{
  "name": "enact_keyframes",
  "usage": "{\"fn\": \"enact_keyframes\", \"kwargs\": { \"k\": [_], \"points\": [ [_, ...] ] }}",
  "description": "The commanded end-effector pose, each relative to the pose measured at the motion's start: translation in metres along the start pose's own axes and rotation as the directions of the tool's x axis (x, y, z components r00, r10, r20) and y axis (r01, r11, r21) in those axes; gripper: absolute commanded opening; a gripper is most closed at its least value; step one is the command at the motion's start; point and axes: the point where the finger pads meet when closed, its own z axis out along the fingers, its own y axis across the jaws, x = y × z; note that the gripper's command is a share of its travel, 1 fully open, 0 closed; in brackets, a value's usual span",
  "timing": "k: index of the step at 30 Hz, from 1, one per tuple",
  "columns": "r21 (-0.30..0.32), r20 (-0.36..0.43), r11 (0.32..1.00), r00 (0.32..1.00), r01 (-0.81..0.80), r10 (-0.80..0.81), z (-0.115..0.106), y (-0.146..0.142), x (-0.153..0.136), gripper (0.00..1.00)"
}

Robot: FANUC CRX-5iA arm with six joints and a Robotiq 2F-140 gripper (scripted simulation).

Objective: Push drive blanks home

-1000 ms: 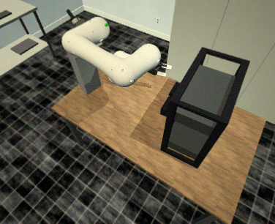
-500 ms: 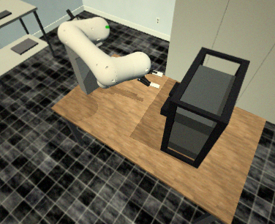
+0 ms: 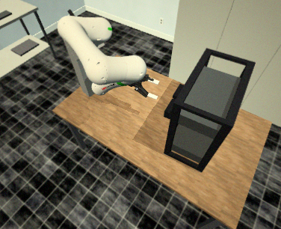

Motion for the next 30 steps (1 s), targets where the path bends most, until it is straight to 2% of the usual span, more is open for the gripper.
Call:
{"fn": "enact_keyframes", "kwargs": {
  "k": [1, 10, 30],
  "points": [
    [0.012, -0.015, 1.0, 1.0, 0.019, -0.019, -0.001, -0.002, 0.012, 1.0],
    [0.032, -0.036, 0.998, 0.998, 0.047, -0.046, -0.002, -0.006, 0.03, 1.0],
    [0.033, -0.037, 0.998, 0.998, 0.049, -0.048, -0.002, -0.006, 0.031, 1.0]
  ]
}}
